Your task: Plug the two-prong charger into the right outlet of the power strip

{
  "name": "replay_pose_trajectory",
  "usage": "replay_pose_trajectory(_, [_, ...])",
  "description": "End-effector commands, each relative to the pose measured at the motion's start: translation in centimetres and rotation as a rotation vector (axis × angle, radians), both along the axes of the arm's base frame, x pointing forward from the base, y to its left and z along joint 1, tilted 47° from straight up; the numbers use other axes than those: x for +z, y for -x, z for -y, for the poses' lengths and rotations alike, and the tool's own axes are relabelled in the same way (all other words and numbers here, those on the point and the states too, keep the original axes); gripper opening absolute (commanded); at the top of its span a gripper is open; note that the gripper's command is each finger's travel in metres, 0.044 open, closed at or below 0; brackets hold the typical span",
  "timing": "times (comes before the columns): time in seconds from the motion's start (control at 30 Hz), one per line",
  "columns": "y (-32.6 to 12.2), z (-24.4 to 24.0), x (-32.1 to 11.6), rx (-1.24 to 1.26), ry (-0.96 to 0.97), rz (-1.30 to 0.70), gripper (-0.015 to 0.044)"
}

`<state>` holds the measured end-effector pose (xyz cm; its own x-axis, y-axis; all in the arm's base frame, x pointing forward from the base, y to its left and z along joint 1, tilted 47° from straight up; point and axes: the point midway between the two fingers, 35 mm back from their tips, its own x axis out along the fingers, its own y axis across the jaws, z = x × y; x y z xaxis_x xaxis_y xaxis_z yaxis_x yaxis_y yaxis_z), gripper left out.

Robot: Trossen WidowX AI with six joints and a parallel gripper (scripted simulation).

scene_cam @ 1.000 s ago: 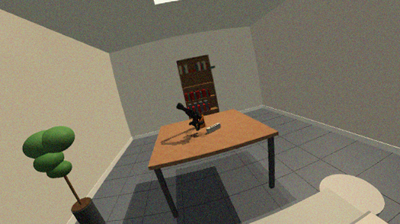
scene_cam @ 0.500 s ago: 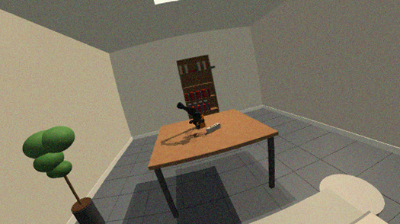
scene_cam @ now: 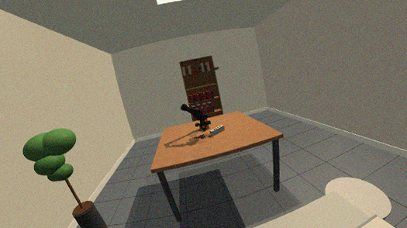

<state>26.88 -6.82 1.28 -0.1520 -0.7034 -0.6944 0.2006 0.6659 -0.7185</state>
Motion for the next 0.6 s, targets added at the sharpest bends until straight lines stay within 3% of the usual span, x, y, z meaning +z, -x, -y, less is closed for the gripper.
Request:
replay_pose_trajectory(0.0, [0.5, -0.4, -1.1, 0.066, -0.012, -0.076, 0.0])
replay_pose_trajectory(0.57, [2.1, -1.5, -4.3, 0.295, -0.041, -0.317, 0.0])
